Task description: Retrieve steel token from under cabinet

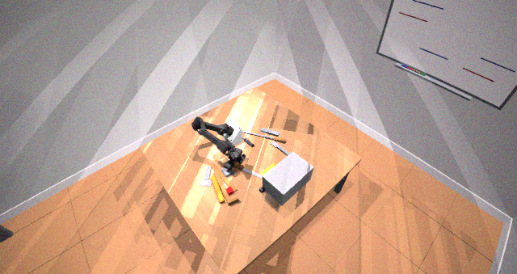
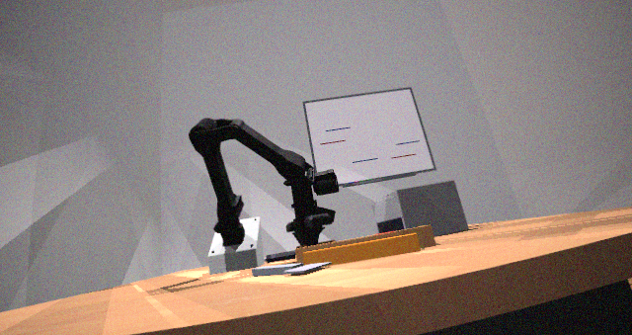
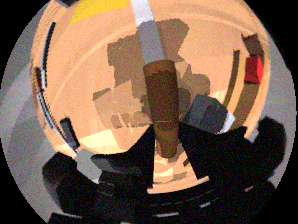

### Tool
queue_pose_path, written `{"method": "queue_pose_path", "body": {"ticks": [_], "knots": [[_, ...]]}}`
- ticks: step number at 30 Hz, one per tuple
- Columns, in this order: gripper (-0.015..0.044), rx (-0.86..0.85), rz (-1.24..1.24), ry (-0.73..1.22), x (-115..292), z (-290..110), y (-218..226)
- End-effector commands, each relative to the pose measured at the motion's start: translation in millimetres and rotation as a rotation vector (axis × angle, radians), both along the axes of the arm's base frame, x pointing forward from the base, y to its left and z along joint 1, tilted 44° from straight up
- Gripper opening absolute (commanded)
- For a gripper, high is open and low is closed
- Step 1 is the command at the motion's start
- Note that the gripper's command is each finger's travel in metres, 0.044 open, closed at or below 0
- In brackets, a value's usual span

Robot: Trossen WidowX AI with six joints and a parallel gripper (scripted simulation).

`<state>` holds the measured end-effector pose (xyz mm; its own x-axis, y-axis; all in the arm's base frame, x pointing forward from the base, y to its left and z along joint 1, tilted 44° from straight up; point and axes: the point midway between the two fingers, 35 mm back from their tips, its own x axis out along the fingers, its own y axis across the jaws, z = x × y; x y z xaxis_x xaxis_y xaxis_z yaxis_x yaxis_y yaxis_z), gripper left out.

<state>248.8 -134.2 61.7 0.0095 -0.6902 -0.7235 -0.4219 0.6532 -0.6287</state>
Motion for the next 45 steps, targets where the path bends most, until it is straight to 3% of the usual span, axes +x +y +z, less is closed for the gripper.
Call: {"method": "queue_pose_path", "body": {"ticks": [1,45], "knots": [[0.0000,-0.015,-0.010,-0.019,2.7,4.7,-3.3],[0.0000,-0.015,0.004,-0.003,-34.1,12.1,-11.7]]}}
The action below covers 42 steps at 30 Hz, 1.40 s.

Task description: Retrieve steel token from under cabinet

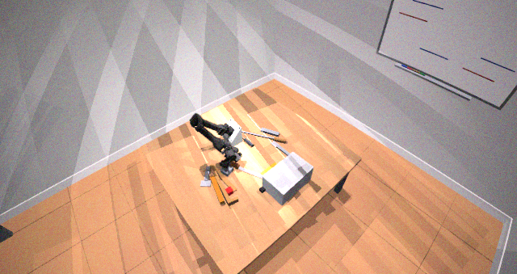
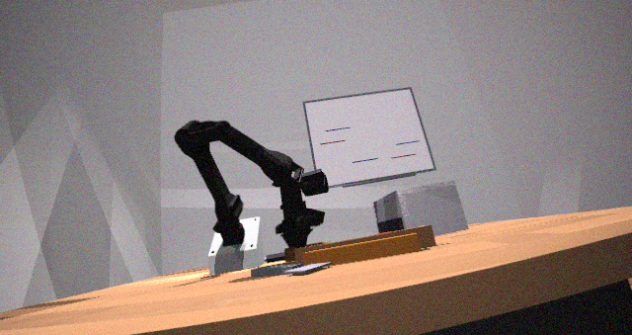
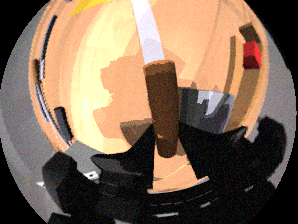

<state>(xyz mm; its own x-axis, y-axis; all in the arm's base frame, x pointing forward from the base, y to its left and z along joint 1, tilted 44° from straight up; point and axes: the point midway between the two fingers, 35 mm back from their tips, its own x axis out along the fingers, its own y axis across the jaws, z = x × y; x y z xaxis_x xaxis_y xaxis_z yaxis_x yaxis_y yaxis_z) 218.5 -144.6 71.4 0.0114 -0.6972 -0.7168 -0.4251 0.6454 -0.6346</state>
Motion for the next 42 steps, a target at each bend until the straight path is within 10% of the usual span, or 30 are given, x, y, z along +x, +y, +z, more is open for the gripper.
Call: {"method": "queue_pose_path", "body": {"ticks": [1,19,27,42], "knots": [[0.0000,-0.006,0.000,-0.004,-4.7,2.7,-1.6],[0.0000,-0.006,0.003,0.000,-21.3,7.4,-6.9],[0.0200,0.000,0.003,0.005,-18.8,5.2,-6.0],[0.0270,-0.006,0.013,0.009,-18.4,1.8,-4.0]]}}
